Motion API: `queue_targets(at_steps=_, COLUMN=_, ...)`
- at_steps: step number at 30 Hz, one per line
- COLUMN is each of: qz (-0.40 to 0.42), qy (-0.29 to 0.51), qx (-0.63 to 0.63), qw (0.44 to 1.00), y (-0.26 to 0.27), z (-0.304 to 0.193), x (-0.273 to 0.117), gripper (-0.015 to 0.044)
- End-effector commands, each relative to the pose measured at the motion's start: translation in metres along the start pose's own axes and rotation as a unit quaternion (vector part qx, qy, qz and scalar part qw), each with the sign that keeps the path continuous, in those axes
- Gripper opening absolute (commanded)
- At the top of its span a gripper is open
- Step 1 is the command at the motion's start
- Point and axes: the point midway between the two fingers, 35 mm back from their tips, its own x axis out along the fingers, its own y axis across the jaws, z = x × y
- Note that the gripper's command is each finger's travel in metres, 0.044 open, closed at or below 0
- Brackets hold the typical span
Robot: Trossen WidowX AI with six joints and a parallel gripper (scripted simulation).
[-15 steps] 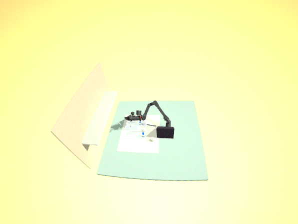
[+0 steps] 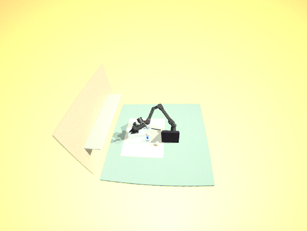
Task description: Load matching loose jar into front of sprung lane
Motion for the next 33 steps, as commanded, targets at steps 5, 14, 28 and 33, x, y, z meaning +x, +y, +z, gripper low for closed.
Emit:
queue_targets(at_steps=5, qz=-0.12, qy=0.211, qx=0.01, qw=0.97, y=0.013, z=-0.122, x=-0.019, gripper=0.044)
queue_targets(at_steps=14, qz=-0.261, qy=0.347, qx=-0.048, qw=0.899, y=0.008, z=-0.2, x=-0.082, gripper=0.044)
queue_targets(at_steps=28, qz=-0.472, qy=0.414, qx=-0.234, qw=0.743, y=-0.009, z=-0.223, x=-0.209, gripper=0.044)
queue_targets(at_steps=33, qz=-0.476, qy=0.413, qx=-0.239, qw=0.739, y=-0.009, z=-0.222, x=-0.212, gripper=0.044)
